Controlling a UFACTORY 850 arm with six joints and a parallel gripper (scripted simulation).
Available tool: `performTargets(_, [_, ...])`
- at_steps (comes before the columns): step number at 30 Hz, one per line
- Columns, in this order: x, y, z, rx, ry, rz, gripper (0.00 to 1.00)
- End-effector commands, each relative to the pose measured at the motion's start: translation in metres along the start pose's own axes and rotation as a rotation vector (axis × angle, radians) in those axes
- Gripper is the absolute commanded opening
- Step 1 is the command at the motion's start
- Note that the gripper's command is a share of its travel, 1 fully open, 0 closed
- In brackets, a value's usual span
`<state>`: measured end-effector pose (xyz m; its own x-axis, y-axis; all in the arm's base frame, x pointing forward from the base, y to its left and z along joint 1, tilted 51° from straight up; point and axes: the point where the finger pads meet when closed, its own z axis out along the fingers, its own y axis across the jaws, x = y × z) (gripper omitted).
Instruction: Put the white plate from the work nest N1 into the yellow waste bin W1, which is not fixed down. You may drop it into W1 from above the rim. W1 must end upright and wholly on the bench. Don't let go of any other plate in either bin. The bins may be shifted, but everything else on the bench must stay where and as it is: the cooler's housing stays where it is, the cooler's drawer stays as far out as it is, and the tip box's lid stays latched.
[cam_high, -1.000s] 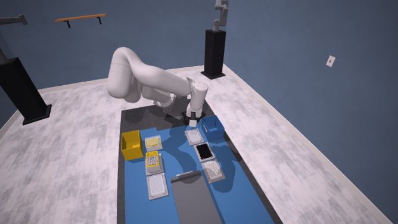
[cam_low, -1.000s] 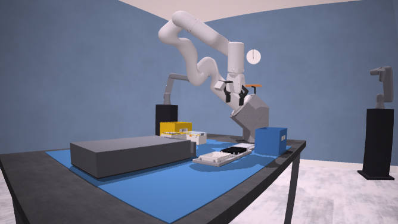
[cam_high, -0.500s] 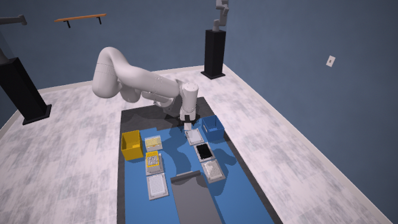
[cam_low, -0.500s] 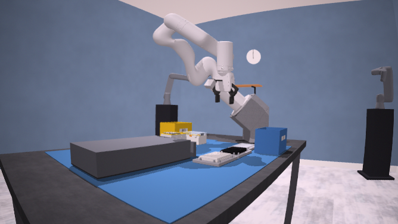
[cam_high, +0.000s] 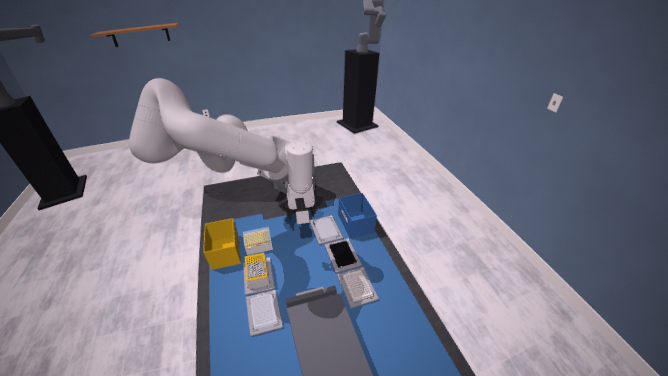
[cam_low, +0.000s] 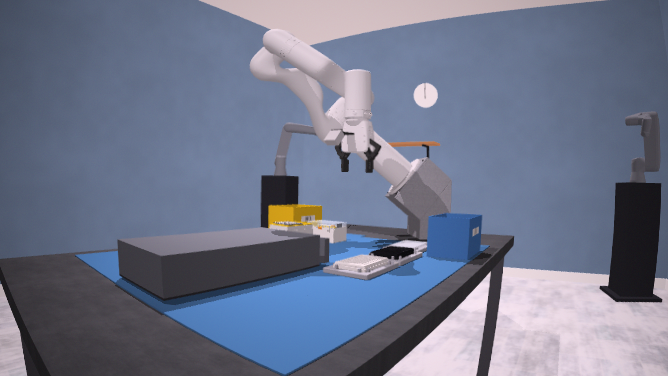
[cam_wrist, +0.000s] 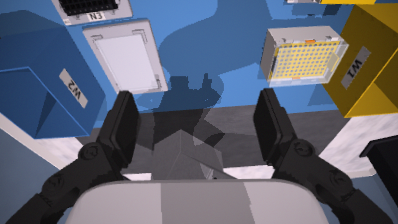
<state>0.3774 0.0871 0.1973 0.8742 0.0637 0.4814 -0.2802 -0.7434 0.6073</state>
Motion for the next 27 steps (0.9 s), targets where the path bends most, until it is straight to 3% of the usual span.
performTargets(1, [0.006, 0.014, -0.001, 0.03, 0.046, -0.053, 1.0])
performTargets(4, [0.011, 0.027, -0.001, 0.03, 0.047, -0.054, 1.0])
performTargets(21, [0.011, 0.027, -0.001, 0.03, 0.047, -0.054, 1.0])
performTargets(27, [0.031, 0.007, 0.007, 0.03, 0.047, -0.053, 1.0])
